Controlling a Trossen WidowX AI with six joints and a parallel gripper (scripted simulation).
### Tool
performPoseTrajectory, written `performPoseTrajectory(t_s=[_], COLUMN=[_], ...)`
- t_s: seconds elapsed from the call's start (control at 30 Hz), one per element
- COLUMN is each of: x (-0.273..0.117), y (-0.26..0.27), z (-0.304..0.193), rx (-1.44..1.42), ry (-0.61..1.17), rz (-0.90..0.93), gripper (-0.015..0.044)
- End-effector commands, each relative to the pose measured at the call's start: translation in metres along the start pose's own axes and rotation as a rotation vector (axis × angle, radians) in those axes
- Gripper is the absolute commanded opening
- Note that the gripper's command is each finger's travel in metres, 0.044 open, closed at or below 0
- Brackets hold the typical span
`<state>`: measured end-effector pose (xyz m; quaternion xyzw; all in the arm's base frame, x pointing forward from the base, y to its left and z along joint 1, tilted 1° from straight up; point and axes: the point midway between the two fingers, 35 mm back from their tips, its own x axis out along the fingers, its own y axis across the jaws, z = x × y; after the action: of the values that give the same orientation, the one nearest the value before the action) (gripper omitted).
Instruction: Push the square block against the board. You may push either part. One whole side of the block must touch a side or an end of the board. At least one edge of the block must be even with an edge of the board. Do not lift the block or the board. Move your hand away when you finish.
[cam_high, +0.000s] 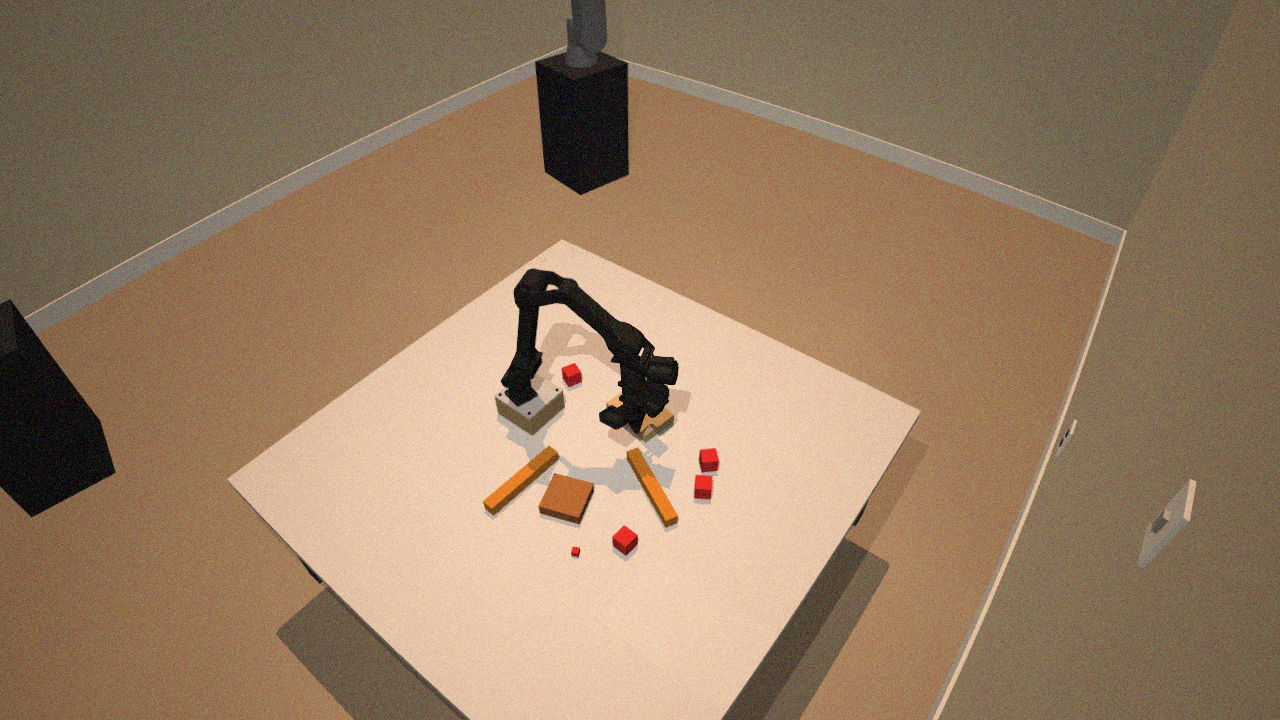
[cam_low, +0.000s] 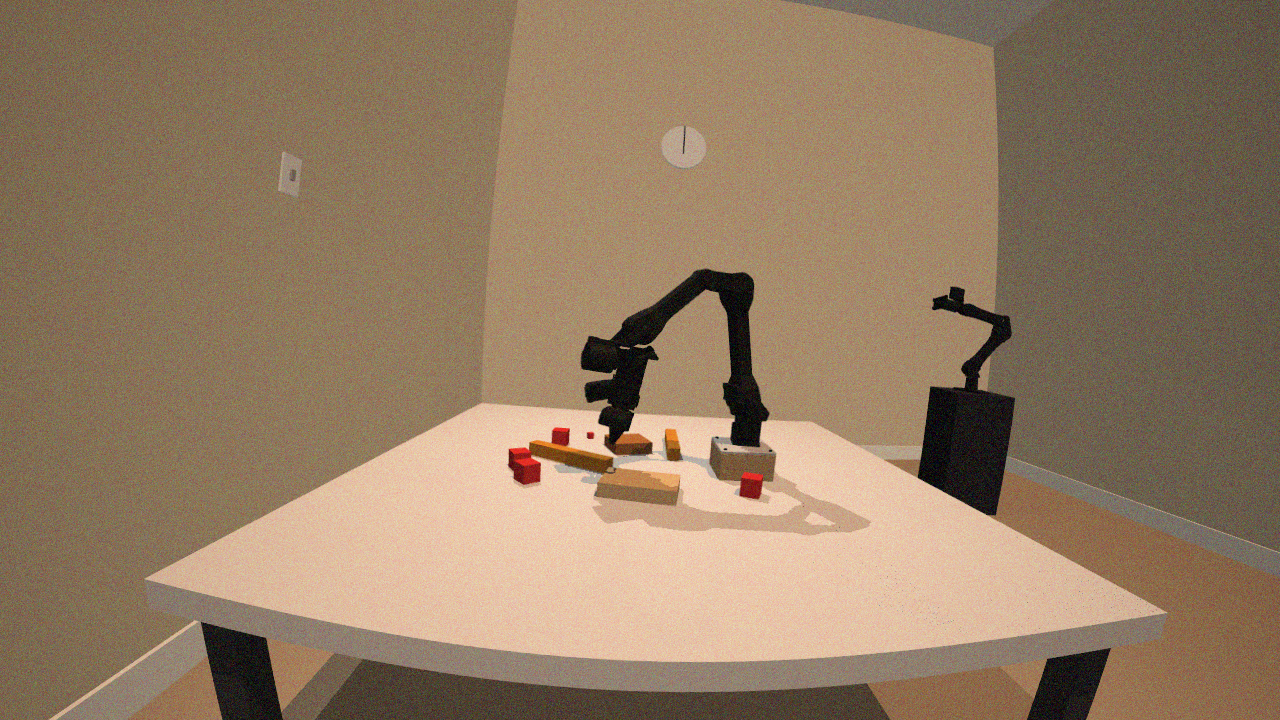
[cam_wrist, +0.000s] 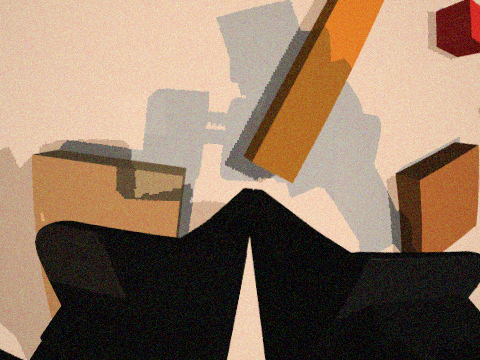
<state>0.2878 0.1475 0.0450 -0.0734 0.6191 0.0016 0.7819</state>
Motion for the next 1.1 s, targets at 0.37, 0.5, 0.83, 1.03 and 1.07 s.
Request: performPoseTrajectory(t_s=[0.37, 0.5, 0.83, 1.03, 1.07], x=[0.015, 0.043, 0.069, 0.070, 0.070], y=[-0.072, -0.068, -0.064, -0.064, -0.064], z=[-0.027, -0.031, -0.038, -0.030, -0.028], rx=[-0.028, -0.028, -0.028, -0.028, -0.028], ry=[0.202, 0.202, 0.202, 0.202, 0.202], rz=[0.137, 0.137, 0.137, 0.137, 0.137], gripper=[0.0000, 0.0000, 0.0000, 0.0000, 0.0000])
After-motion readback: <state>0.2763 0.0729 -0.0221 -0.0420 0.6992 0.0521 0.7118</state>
